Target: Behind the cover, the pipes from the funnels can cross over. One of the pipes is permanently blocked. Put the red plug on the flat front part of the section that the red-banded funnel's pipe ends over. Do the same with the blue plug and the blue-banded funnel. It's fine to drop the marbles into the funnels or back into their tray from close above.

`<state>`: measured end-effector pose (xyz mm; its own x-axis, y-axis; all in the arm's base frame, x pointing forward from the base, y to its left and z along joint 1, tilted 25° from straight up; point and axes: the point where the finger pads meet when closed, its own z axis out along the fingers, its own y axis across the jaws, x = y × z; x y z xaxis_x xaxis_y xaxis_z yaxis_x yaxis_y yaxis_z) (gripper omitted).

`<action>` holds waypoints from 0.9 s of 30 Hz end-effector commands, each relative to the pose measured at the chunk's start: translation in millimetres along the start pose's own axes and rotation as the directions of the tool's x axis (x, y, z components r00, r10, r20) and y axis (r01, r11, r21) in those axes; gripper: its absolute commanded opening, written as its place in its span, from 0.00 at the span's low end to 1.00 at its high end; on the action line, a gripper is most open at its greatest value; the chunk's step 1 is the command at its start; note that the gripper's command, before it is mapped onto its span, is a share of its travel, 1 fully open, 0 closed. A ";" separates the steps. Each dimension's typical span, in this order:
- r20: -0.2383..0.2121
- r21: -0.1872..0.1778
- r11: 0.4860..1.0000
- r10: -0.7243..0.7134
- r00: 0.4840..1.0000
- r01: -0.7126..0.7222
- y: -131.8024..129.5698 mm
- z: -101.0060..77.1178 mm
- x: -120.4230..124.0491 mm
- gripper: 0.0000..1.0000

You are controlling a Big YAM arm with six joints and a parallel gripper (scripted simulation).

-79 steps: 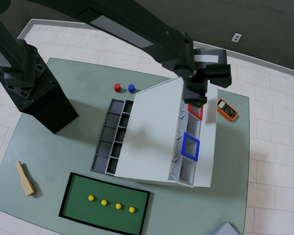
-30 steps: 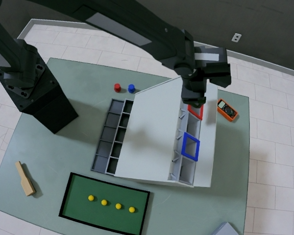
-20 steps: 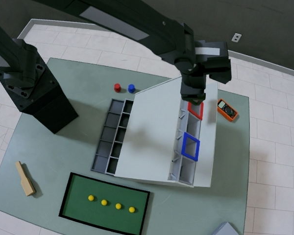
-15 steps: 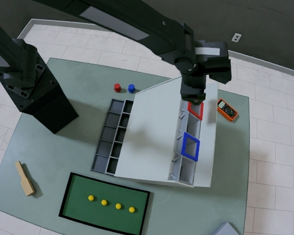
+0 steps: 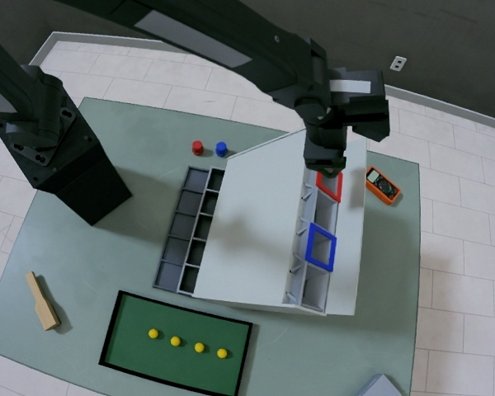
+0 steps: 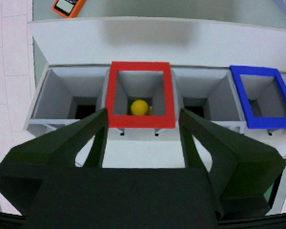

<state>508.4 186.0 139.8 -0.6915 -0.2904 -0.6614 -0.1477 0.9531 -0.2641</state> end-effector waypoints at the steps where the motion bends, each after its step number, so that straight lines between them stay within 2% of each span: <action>1: 0.033 -0.005 1.000 0.015 0.999 -0.015 3.2 -8.7 -25.6 0.59; 11: 0.022 -0.003 1.000 0.008 1.000 -0.008 2.9 -9.1 -25.4 0.59; 27: 0.044 -0.007 1.000 0.022 0.999 -0.021 2.9 -8.6 -25.1 0.59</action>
<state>509.1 186.0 142.4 -0.6968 -0.2927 -0.6549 -0.1482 0.9520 -0.2678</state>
